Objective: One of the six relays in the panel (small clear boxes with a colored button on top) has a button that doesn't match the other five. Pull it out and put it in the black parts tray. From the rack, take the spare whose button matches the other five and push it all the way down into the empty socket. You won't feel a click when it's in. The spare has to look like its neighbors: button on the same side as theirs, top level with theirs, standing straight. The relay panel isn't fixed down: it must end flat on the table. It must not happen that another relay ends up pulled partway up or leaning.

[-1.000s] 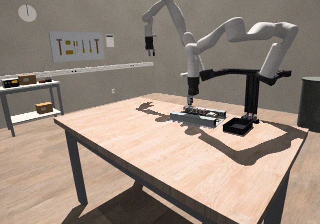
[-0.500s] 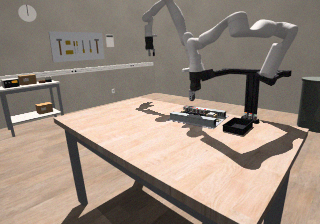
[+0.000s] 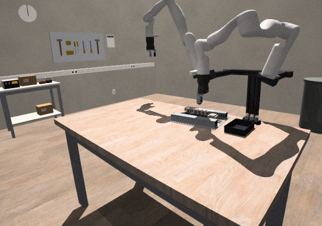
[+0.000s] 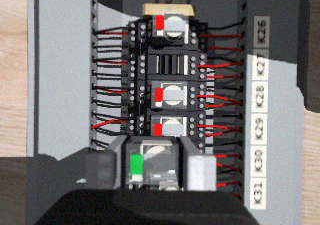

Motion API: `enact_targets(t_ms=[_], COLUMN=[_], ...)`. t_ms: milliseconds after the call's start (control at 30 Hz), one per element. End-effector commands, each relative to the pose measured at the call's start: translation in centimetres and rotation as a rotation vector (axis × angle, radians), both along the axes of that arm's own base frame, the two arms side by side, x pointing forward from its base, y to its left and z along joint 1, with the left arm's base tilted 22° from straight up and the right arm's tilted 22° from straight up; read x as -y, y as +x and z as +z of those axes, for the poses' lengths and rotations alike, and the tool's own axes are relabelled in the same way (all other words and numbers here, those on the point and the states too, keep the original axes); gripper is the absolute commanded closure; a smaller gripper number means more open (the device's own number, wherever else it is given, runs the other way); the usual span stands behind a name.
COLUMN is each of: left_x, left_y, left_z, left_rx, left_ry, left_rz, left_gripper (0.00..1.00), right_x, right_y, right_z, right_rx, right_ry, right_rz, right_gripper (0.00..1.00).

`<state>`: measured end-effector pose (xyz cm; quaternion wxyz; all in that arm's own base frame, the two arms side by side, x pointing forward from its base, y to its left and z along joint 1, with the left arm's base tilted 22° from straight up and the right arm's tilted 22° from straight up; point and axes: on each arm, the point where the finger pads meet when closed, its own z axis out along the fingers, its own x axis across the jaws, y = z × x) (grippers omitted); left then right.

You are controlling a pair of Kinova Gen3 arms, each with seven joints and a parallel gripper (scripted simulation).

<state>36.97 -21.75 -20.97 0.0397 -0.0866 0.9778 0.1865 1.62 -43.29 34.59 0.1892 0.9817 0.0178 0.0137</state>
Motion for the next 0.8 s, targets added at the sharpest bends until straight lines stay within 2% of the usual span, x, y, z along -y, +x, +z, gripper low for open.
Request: enact_targets(t_ms=[0, 767], left_x=[-1.3, -8.6], left_y=[0.1, 0.0], left_z=[0.5, 2.4], left_rx=[0.002, 0.002], left_ry=[-0.002, -0.002], left_rz=[-0.001, -0.001], left_gripper=[1.00, 1.00], right_x=[0.0, 0.0], right_y=[0.0, 0.0], right_z=[0.1, 0.1], right_rx=[0.001, 0.001], right_ry=[-0.001, -0.001], right_rz=[0.000, 0.000], right_gripper=[0.00, 0.00])
